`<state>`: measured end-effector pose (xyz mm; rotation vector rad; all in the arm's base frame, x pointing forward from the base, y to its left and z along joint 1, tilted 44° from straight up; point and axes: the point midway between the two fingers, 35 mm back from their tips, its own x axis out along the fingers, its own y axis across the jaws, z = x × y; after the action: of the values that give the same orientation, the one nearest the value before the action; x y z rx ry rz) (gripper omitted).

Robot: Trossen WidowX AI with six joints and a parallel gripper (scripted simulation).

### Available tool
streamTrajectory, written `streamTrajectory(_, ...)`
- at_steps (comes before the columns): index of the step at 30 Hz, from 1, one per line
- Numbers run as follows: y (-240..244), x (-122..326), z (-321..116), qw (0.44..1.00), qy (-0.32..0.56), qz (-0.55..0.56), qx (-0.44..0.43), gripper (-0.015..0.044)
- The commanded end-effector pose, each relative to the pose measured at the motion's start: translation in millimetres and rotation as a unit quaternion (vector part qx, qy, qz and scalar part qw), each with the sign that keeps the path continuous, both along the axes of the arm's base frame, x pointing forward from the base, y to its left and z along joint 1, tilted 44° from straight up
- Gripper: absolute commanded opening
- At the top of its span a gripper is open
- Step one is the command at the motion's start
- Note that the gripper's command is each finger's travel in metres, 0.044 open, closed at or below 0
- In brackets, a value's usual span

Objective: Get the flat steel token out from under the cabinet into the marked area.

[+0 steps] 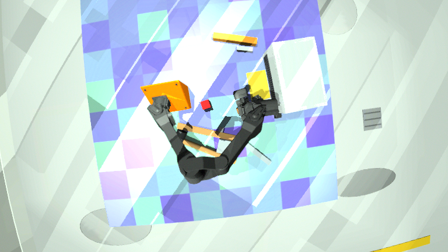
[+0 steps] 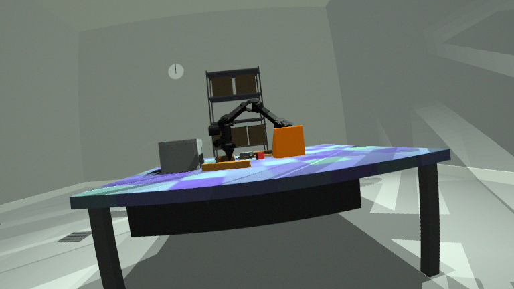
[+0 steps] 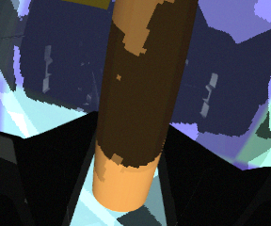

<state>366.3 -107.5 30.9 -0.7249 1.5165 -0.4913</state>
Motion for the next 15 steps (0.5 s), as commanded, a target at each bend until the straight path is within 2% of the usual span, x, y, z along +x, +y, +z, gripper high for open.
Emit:
streamTrajectory(1, -0.7, -5.1, -0.9, 1.0, 0.004, 0.001, 0.0, 0.0)
streamTrajectory(15, -3.1, -19.0, 1.1, 1.0, 0.004, 0.001, 0.0, 0.0)
